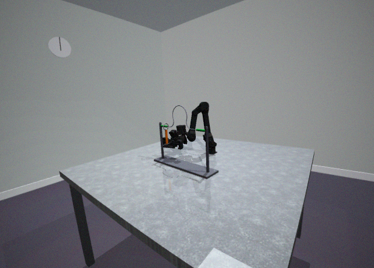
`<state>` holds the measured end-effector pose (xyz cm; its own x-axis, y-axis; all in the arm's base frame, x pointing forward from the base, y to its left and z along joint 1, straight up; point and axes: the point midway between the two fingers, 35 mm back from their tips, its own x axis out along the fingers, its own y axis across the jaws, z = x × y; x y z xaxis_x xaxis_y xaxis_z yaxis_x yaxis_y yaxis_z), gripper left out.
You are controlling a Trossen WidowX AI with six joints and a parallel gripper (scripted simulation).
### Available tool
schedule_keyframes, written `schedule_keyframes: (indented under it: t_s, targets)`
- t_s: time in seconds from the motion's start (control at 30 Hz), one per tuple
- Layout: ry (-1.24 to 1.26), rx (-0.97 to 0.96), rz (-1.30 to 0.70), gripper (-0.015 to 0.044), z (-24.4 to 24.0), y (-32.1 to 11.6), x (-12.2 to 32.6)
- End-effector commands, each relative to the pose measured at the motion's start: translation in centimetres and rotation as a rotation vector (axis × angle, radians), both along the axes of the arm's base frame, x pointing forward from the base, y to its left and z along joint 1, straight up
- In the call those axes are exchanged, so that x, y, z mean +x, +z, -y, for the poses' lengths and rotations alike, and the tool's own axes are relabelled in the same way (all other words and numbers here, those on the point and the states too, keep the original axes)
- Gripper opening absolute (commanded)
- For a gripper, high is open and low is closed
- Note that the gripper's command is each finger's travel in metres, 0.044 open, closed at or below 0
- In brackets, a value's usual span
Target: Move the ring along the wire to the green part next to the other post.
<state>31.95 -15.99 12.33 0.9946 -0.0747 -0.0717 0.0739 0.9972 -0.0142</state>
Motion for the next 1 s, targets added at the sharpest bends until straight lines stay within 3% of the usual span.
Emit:
schedule_keyframes:
  t_s: [0.0,0.97]
  targets:
    - [-0.001,0.001,0.001,-0.0150,-0.3,0.0,0.0]
    - [0.003,0.045,0.007,-0.0150,-3.8,0.0,0.3]
